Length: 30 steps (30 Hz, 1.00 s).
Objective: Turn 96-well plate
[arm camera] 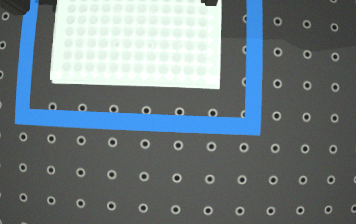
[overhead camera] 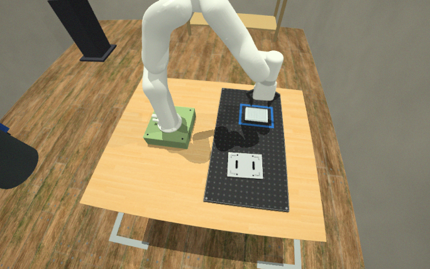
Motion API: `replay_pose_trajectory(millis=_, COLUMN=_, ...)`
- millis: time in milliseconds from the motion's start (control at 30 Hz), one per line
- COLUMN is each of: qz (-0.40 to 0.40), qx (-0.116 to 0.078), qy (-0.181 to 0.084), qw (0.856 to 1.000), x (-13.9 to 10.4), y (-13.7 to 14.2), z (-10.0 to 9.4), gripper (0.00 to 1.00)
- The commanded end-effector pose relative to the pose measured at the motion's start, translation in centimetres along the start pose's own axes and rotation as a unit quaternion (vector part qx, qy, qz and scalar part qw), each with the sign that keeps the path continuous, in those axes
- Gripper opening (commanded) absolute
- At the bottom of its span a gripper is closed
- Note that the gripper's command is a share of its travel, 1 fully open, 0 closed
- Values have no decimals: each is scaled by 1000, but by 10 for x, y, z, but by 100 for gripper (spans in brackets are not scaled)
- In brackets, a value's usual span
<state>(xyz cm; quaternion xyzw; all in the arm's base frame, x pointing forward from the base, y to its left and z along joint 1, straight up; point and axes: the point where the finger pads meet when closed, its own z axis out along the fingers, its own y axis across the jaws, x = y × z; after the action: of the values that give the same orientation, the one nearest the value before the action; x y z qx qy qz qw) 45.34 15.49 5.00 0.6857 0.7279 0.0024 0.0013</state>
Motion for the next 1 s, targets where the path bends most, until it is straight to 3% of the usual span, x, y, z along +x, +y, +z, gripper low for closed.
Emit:
replay_pose_trajectory(millis=0, qz=-74, qx=-3, qy=-1, qw=997, x=0, y=2, z=2, gripper=100)
replay_pose_trajectory(millis=200, qz=-140, qx=-3, qy=-1, qw=990, x=0, y=2, z=2, gripper=100)
replay_pose_trajectory(millis=400, qz=-238, qx=-3, qy=-1, qw=971, x=0, y=2, z=2, gripper=100)
replay_pose_trajectory(millis=700, qz=-381, qx=-2, qy=-2, qw=925, x=0, y=2, z=2, gripper=100)
replay_pose_trajectory(millis=767, qz=-381, qx=-2, qy=-2, qw=925, x=0, y=2, z=2, gripper=100)
replay_pose_trajectory(millis=967, qz=-471, qx=-2, qy=-2, qw=882, x=0, y=2, z=2, gripper=100)
